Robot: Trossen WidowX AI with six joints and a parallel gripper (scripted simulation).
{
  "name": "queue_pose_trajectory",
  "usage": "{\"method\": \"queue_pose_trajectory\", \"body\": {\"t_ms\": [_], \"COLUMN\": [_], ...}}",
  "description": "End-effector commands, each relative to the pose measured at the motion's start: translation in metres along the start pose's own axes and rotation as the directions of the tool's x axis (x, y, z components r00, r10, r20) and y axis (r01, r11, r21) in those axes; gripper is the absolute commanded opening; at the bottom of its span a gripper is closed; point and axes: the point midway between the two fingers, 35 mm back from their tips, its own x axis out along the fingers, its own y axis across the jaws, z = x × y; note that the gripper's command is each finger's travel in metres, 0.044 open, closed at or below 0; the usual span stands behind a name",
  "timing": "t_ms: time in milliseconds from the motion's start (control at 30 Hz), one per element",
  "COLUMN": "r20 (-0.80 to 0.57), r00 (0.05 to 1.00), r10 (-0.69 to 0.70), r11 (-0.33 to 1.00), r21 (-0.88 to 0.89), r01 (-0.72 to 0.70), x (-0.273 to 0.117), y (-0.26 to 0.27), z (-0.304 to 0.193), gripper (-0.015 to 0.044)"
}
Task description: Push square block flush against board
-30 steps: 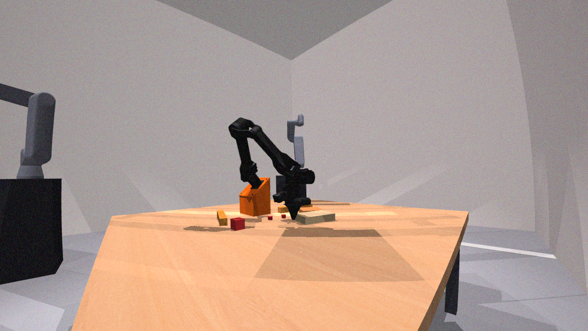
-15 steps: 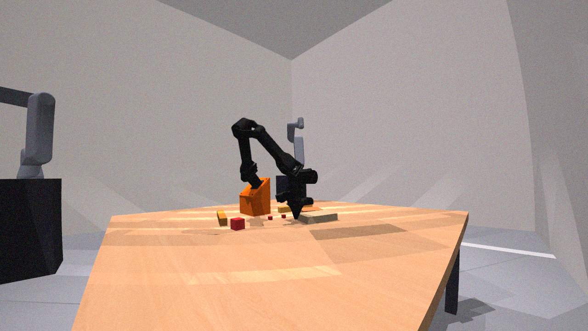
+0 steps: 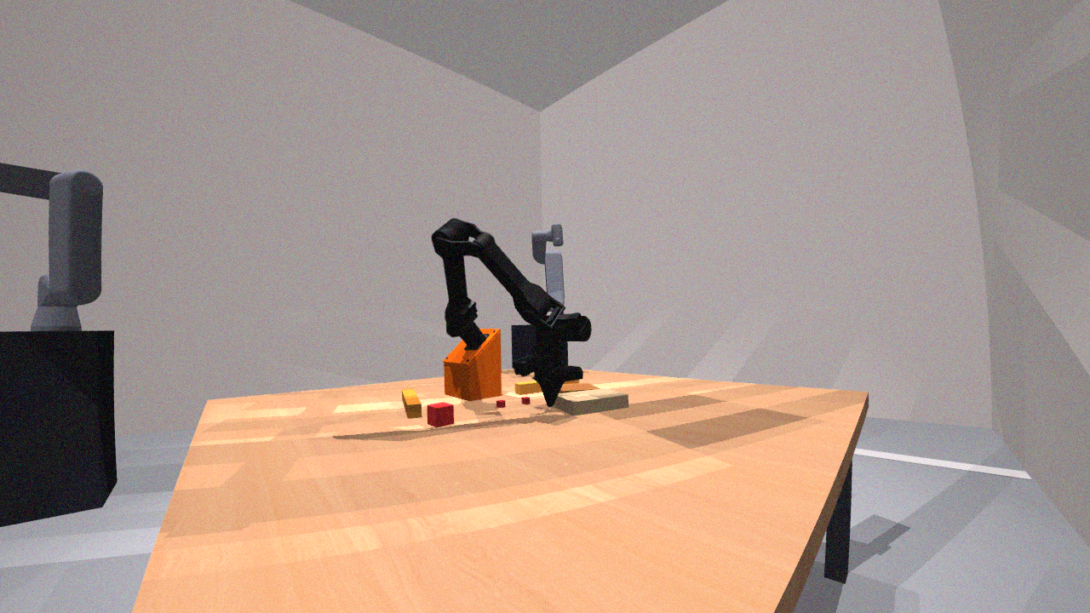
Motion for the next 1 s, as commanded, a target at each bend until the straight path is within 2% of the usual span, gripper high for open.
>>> {"method": "queue_pose_trajectory", "body": {"t_ms": [0, 800, 867, 967], "r20": [-0.001, 0.008, 0.003, 0.006], "r00": [1.0, 1.0, 1.0, 1.0], "r10": [-0.001, 0.0, 0.001, 0.0], "r11": [1.0, 1.0, 1.0, 1.0], "r21": [-0.001, -0.001, 0.003, 0.0], "r01": [0.001, 0.0, -0.001, 0.0], "x": [0.0, 0.001, -0.011, -0.051], "y": [0.0, 0.0, 0.003, 0.002], "z": [0.006, 0.044, 0.039, 0.039], "gripper": [0.0, 0.0, 0.0, 0.0]}}
